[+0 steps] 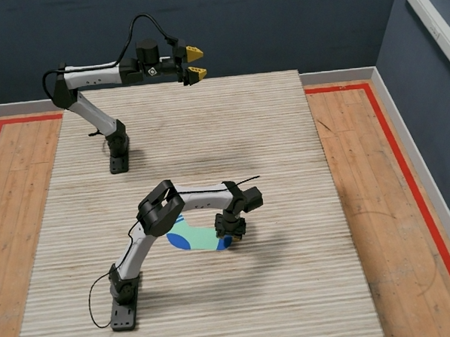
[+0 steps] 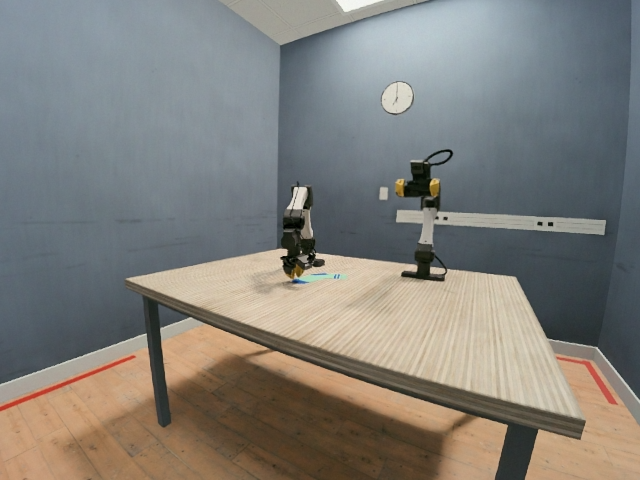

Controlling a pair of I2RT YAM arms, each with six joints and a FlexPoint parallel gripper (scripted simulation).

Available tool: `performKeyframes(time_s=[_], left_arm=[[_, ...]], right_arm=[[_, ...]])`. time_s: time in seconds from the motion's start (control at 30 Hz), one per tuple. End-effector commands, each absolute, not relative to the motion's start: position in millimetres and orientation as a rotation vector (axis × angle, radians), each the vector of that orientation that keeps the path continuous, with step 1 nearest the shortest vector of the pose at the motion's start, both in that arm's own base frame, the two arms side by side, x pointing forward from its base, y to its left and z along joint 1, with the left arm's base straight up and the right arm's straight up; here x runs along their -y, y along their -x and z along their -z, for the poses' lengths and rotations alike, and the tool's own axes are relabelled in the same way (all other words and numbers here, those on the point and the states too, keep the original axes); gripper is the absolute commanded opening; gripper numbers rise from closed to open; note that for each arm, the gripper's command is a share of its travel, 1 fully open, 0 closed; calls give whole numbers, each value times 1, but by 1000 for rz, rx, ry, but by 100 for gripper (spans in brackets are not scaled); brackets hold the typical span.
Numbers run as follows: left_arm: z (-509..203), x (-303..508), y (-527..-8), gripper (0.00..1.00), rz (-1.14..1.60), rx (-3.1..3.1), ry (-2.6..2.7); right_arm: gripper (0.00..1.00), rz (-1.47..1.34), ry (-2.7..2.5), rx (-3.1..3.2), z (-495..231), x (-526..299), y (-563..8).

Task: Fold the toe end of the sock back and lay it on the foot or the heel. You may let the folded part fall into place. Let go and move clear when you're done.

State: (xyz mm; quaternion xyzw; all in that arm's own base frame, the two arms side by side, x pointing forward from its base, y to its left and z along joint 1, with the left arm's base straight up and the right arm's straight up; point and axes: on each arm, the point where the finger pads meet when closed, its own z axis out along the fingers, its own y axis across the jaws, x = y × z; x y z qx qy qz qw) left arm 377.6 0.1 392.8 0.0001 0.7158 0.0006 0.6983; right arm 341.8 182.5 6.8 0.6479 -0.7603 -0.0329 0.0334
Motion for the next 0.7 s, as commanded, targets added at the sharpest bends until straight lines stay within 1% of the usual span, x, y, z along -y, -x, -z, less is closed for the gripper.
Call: performKeyframes(time_s=[0.0, 0.03, 0.13, 0.2, 0.3, 0.67], left_arm=[[-402, 0, -375, 100, 0, -1571, 0], [-402, 0, -375, 100, 0, -1571, 0], [-402, 0, -375, 100, 0, -1571, 0], [-402, 0, -375, 100, 0, -1571, 0], [-402, 0, -375, 100, 0, -1571, 0], [-402, 0, -375, 100, 0, -1571, 0]], right_arm=[[34, 115, -2011, 2335, 4, -187, -346], [34, 100, -2028, 2369, -7, -193, -353], [34, 94, -2043, 2375, -11, -194, -356], [34, 107, -2021, 2342, -6, -191, -342], [34, 115, -2005, 2325, 12, -190, -340], [34, 116, -1989, 2339, 19, -185, -343]])
